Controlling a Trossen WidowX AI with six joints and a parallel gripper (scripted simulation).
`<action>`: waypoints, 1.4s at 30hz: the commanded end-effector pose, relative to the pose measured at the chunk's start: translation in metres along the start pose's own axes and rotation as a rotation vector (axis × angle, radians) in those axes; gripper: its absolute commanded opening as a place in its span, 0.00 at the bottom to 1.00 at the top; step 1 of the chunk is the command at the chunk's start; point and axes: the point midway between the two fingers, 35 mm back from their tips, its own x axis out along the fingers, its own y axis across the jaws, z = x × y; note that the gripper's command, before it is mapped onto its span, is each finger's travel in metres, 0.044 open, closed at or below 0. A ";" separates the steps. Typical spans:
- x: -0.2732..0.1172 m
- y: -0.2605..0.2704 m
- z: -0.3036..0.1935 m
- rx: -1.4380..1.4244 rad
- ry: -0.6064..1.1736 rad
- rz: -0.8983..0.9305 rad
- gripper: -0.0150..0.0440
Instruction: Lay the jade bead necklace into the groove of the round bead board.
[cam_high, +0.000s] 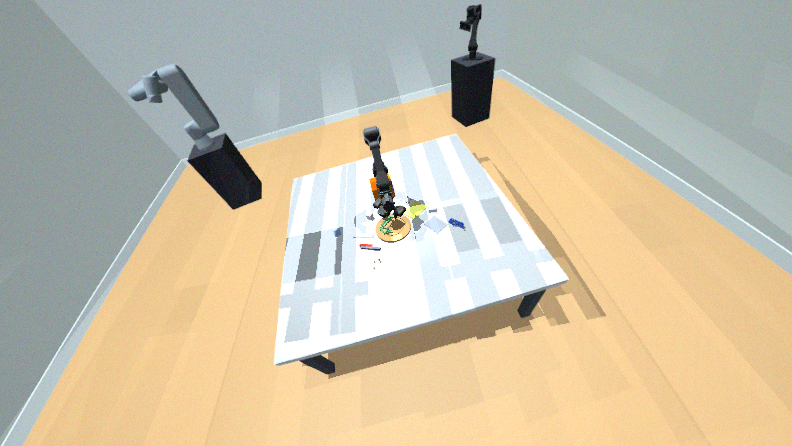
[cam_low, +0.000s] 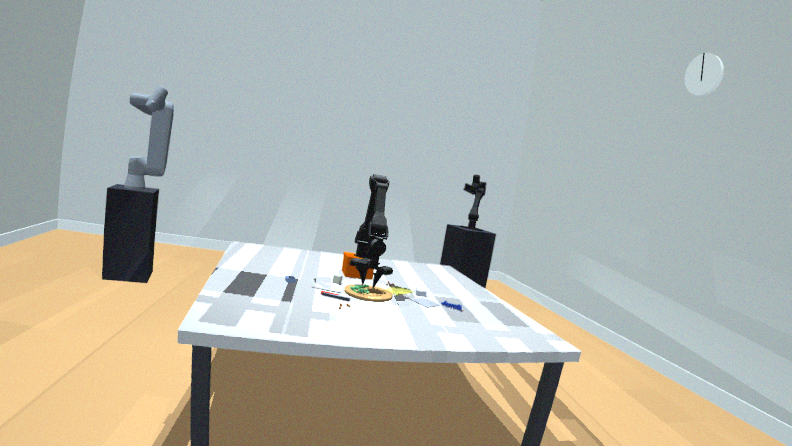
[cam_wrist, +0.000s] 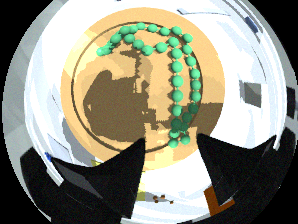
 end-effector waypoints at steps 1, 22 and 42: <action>0.002 -0.001 -0.002 -0.001 0.009 -0.002 0.68; -0.005 -0.001 -0.002 -0.001 0.007 -0.002 0.25; -0.006 -0.002 -0.012 -0.001 0.010 -0.002 0.25</action>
